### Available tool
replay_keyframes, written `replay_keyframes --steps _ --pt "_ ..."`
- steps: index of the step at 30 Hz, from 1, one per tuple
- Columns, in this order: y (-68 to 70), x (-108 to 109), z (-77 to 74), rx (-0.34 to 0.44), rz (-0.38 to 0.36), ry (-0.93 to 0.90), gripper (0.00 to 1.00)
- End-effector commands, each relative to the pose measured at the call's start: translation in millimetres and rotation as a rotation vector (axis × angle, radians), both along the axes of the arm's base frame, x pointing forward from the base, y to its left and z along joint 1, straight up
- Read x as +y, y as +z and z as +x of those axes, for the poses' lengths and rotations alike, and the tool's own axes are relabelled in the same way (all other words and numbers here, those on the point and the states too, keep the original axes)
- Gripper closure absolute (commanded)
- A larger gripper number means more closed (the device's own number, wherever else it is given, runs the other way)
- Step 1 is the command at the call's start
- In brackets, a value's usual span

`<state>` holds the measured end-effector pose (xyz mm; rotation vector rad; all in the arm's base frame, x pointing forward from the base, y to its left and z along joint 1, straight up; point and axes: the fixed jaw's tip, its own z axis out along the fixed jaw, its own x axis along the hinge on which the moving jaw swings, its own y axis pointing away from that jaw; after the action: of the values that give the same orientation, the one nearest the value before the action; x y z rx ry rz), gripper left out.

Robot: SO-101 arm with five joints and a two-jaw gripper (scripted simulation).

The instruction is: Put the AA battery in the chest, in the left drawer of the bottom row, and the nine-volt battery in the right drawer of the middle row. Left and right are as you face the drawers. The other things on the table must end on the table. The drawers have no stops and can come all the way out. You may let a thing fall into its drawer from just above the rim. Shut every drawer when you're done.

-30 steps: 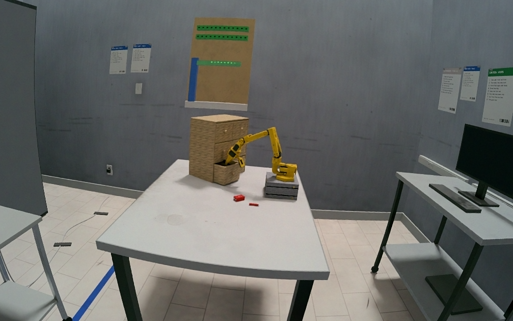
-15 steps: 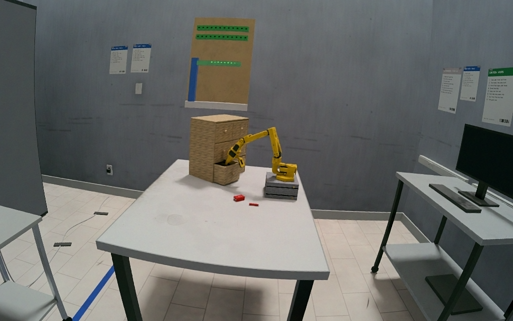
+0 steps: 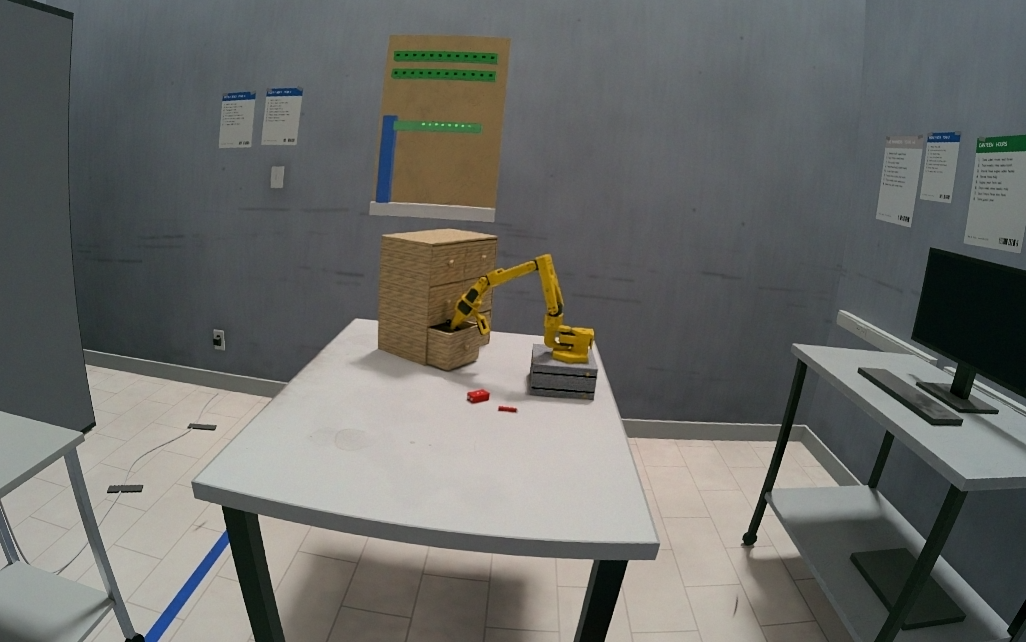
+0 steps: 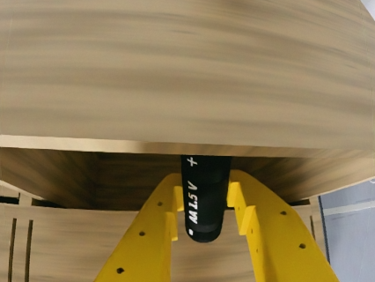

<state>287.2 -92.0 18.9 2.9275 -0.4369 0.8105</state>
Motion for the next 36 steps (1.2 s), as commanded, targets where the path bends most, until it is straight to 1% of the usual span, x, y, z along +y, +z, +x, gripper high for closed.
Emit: replay_keyframes --steps 1,36 --pt "-5.5 0.2 -3.7 0.019 0.001 0.006 0.98" --pt "-5.5 0.2 -3.7 0.019 0.001 0.006 0.80"
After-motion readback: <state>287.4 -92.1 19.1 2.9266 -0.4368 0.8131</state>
